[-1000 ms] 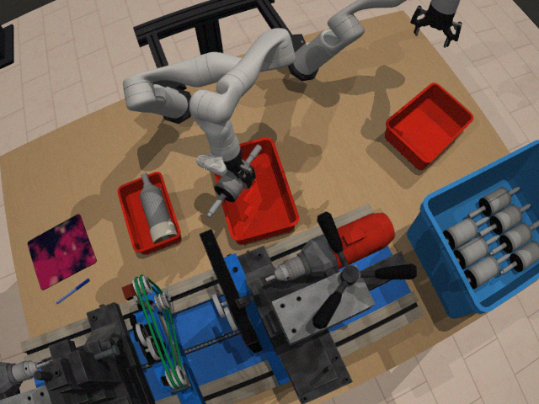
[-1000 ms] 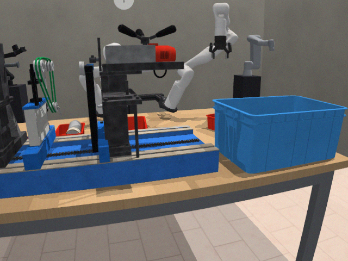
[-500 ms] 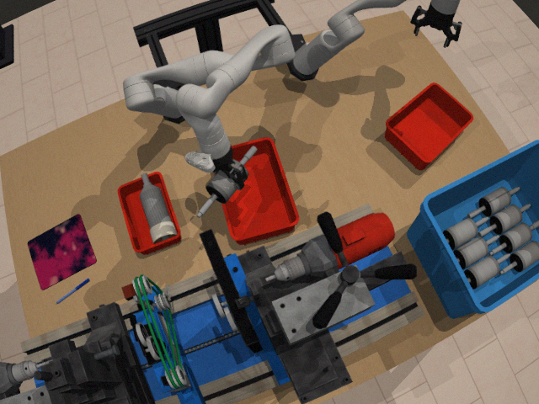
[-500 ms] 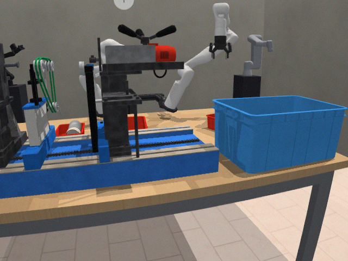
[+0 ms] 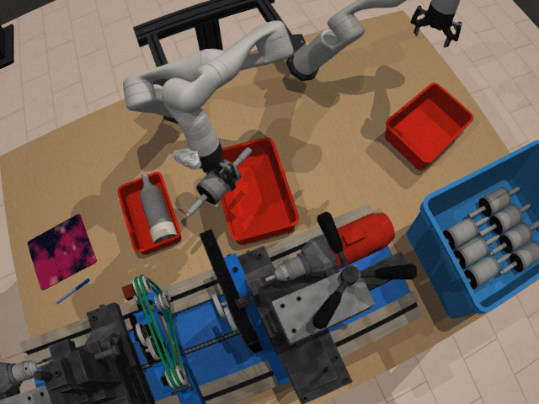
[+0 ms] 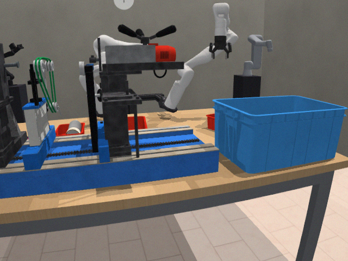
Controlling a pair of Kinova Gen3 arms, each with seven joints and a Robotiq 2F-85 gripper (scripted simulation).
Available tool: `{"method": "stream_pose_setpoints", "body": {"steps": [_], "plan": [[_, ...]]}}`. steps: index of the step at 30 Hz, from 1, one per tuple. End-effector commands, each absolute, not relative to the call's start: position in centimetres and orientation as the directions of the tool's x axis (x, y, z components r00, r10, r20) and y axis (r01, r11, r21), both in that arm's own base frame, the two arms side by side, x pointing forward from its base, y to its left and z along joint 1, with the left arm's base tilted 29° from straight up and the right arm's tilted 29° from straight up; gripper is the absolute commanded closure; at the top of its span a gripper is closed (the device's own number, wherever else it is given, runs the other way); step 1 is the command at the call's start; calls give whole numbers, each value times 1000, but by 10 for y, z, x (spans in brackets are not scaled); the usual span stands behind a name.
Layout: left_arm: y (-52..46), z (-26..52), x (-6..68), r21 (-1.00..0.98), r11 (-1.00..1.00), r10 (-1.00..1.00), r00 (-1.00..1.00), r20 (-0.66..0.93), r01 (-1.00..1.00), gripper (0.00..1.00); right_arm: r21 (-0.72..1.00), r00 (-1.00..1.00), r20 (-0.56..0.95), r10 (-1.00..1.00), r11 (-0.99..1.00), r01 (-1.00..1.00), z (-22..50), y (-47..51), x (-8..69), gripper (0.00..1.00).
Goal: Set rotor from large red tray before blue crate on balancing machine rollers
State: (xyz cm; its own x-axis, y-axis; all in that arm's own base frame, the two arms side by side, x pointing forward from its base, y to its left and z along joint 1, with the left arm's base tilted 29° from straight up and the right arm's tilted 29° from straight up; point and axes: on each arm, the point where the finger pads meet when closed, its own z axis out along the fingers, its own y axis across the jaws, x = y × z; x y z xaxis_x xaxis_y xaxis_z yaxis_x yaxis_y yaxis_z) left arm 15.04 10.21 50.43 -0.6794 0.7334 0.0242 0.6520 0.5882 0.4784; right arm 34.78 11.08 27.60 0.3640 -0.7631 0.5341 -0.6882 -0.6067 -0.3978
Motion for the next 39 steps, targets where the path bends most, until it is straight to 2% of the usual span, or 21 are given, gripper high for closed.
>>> {"method": "stream_pose_setpoints", "body": {"steps": [1,39], "plan": [[102,504,150,479,588,733,-679,24,652,2,-422,350,535,-769,-602,-678,287,108,347,903],[102,504,150,479,588,733,-679,24,652,2,-642,197,512,-836,-525,-559,392,73,336,903]]}}
